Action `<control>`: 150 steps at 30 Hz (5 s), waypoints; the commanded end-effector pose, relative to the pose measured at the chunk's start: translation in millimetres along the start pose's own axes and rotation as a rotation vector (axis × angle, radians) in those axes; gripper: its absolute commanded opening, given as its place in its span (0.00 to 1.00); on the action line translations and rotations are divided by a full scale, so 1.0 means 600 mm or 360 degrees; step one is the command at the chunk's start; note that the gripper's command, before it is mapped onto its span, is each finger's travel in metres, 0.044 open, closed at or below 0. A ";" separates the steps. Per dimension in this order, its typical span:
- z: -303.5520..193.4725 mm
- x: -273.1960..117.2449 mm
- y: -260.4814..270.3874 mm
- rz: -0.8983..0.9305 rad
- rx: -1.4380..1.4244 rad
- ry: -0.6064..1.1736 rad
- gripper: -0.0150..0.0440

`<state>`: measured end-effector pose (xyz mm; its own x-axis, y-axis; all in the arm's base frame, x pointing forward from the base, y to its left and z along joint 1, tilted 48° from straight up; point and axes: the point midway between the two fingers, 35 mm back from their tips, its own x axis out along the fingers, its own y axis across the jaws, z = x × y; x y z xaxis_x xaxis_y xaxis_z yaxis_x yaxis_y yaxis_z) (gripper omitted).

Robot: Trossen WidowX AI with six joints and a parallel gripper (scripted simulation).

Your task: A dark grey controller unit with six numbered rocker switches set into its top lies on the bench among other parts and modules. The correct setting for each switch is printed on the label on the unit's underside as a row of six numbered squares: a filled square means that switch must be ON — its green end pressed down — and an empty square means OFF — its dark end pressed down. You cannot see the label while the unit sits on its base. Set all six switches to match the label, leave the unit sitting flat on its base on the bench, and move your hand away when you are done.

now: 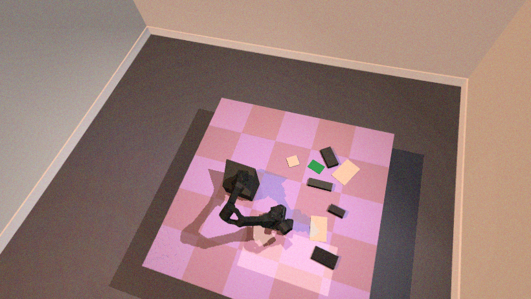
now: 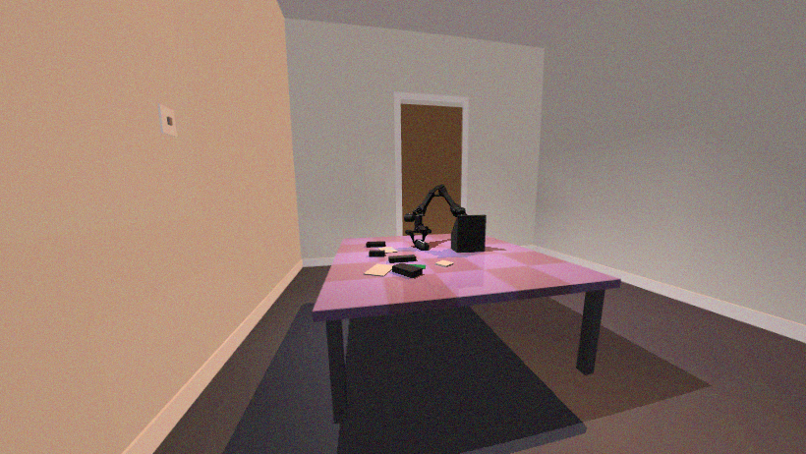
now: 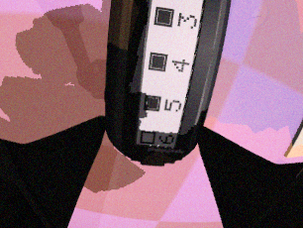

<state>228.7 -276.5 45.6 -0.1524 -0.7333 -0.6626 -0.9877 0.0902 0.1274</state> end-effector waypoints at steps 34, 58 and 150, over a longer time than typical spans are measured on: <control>0.020 -0.047 0.000 0.0000 -0.0002 -0.0005 0.82; 0.037 -0.075 0.000 -0.0001 -0.0002 -0.0007 0.82; 0.130 -0.149 -0.001 -0.0001 -0.0003 -0.0013 0.82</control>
<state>241.2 -161.6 50.0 -0.1502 -0.7332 -0.6632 -0.9880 0.0876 0.1269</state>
